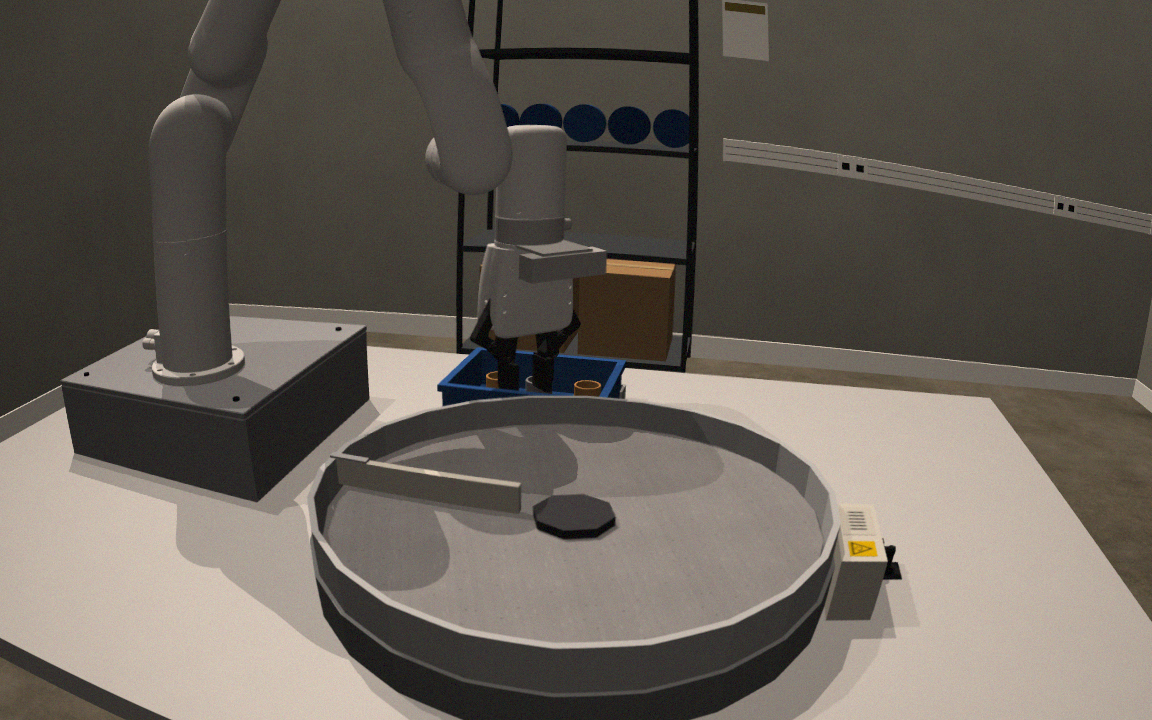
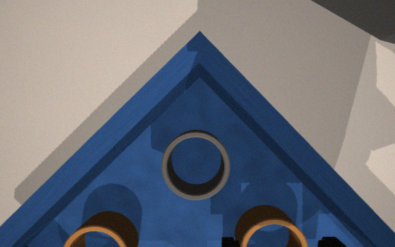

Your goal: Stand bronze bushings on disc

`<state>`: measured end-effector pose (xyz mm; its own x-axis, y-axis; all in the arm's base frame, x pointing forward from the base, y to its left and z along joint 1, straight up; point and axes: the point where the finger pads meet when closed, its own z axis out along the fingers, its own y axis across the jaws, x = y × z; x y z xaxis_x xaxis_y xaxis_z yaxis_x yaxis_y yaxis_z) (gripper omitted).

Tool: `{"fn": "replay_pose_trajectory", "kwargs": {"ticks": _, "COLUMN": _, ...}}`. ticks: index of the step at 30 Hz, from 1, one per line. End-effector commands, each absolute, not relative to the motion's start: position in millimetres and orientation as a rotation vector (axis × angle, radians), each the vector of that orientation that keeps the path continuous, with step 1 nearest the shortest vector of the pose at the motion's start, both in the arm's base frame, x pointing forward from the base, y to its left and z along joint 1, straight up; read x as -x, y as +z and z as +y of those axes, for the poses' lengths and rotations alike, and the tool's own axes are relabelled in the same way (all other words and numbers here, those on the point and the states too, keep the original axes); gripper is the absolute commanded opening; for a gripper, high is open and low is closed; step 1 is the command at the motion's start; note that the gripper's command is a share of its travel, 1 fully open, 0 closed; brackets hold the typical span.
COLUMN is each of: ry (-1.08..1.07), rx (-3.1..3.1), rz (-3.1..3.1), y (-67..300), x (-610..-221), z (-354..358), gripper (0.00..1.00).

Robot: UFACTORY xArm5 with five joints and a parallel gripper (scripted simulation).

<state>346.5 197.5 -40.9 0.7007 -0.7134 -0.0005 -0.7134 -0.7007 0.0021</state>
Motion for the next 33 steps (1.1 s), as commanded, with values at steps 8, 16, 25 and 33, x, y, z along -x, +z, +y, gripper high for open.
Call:
{"fn": "replay_pose_trajectory", "kwargs": {"ticks": 8, "ry": 0.001, "rx": -2.898, "rz": -1.216, "y": -42.4, "x": -347.6, "z": 198.1, "gripper": 0.41}}
{"fn": "replay_pose_trajectory", "kwargs": {"ticks": 16, "ry": 0.001, "rx": -2.898, "rz": -1.216, "y": -54.8, "x": -347.6, "z": 198.1, "gripper": 0.41}}
{"fn": "replay_pose_trajectory", "kwargs": {"ticks": 25, "ry": 0.001, "rx": -2.898, "rz": -1.216, "y": -63.2, "x": -347.6, "z": 198.1, "gripper": 0.41}}
{"fn": "replay_pose_trajectory", "kwargs": {"ticks": 33, "ry": 0.001, "rx": -2.898, "rz": -1.216, "y": -63.9, "x": -347.6, "z": 198.1, "gripper": 0.41}}
